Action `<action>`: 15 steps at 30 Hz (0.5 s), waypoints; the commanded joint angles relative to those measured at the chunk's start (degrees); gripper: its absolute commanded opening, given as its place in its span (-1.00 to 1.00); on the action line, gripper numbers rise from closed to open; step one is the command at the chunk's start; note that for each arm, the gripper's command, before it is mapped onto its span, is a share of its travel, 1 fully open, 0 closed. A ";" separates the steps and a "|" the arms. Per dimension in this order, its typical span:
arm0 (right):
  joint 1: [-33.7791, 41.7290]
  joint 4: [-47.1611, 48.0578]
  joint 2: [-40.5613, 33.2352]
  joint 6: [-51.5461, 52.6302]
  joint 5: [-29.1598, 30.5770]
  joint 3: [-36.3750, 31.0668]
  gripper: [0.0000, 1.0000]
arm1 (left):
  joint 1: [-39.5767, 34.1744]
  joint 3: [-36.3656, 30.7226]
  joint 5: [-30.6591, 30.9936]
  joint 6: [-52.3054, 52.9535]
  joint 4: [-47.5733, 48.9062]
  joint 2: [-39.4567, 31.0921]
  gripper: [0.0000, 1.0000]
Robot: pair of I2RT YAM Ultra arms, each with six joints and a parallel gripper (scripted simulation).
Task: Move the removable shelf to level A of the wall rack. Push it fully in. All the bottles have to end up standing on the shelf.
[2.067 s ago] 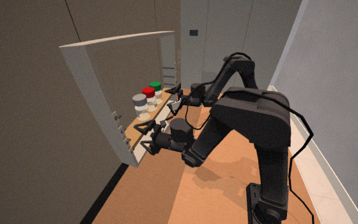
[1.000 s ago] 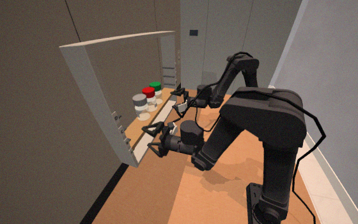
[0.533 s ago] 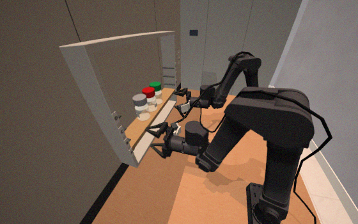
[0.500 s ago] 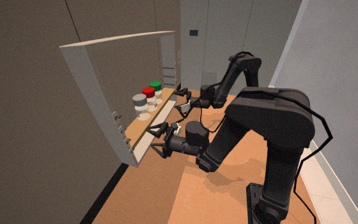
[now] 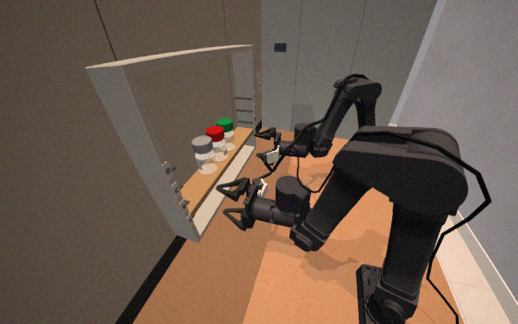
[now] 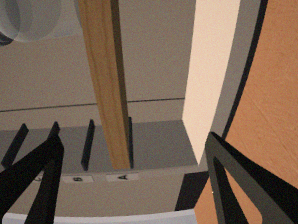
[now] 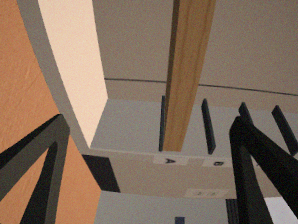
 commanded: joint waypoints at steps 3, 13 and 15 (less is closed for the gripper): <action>1.10 2.25 -2.85 -0.01 1.39 -1.64 1.00 | -1.12 -1.71 -1.49 0.20 2.35 -2.57 1.00; 1.89 3.00 -3.91 -0.02 2.18 -3.44 1.00 | -1.96 -3.50 -2.34 0.21 3.08 -3.63 1.00; 1.95 3.06 -4.00 -0.02 2.24 -3.58 1.00 | -2.03 -3.64 -2.41 0.22 3.14 -3.71 1.00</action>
